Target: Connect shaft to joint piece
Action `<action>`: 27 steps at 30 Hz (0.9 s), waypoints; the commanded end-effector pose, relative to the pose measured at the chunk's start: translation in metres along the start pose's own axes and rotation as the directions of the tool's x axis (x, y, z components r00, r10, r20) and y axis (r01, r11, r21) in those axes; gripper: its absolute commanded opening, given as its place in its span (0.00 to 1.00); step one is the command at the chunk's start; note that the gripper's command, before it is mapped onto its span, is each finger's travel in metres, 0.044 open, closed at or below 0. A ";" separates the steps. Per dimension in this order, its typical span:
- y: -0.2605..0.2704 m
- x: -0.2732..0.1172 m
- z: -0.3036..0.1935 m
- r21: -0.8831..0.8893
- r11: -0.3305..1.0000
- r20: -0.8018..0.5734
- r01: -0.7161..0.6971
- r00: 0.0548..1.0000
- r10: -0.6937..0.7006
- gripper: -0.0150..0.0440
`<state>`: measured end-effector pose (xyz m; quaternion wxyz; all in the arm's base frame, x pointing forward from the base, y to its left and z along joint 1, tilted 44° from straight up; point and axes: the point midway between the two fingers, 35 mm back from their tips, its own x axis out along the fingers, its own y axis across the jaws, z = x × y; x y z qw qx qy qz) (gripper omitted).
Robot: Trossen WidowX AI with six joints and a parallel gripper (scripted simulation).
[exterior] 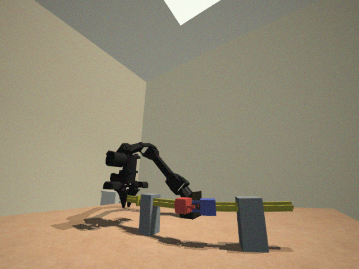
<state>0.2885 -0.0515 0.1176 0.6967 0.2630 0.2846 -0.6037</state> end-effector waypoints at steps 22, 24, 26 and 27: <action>0.000 0.000 -0.021 0.001 1.000 0.000 0.000 1.000 0.000 0.25; 0.000 0.000 -0.021 0.001 1.000 0.000 0.000 1.000 0.000 0.25; 0.000 0.000 -0.021 0.001 1.000 0.000 0.000 1.000 0.000 0.34; 0.000 0.000 -0.021 0.001 1.000 0.000 0.000 1.000 0.000 0.37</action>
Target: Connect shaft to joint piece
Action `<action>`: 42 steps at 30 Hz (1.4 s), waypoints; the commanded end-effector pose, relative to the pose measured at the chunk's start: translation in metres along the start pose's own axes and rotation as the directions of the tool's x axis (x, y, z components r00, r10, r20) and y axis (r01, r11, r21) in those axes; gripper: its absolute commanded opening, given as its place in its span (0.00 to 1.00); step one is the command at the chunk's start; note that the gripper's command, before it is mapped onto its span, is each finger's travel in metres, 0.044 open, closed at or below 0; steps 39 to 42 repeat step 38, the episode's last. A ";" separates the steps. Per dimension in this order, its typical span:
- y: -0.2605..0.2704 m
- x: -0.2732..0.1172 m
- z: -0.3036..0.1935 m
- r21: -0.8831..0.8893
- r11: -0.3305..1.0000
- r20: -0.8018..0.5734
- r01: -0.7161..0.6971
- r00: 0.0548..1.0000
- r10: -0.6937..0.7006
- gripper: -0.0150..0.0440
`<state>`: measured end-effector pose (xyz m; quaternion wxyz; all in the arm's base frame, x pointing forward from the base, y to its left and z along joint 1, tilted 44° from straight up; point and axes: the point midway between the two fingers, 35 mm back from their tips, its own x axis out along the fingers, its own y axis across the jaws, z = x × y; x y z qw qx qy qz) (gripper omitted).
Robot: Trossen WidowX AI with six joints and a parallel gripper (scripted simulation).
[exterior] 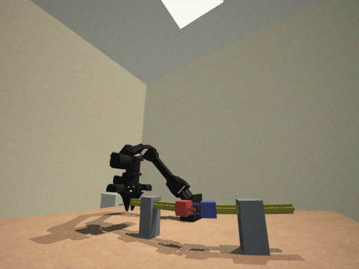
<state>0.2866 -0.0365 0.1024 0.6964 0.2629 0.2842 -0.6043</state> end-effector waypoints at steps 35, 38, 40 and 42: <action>0.000 -0.029 0.000 -0.003 1.000 -0.007 0.002 1.000 -0.002 1.00; 0.000 -0.031 0.000 -0.003 1.000 -0.007 0.002 1.000 -0.002 1.00; 0.000 -0.031 0.000 -0.003 1.000 -0.007 0.002 1.000 -0.002 1.00; 0.000 -0.031 0.000 -0.003 1.000 -0.007 0.002 1.000 -0.002 1.00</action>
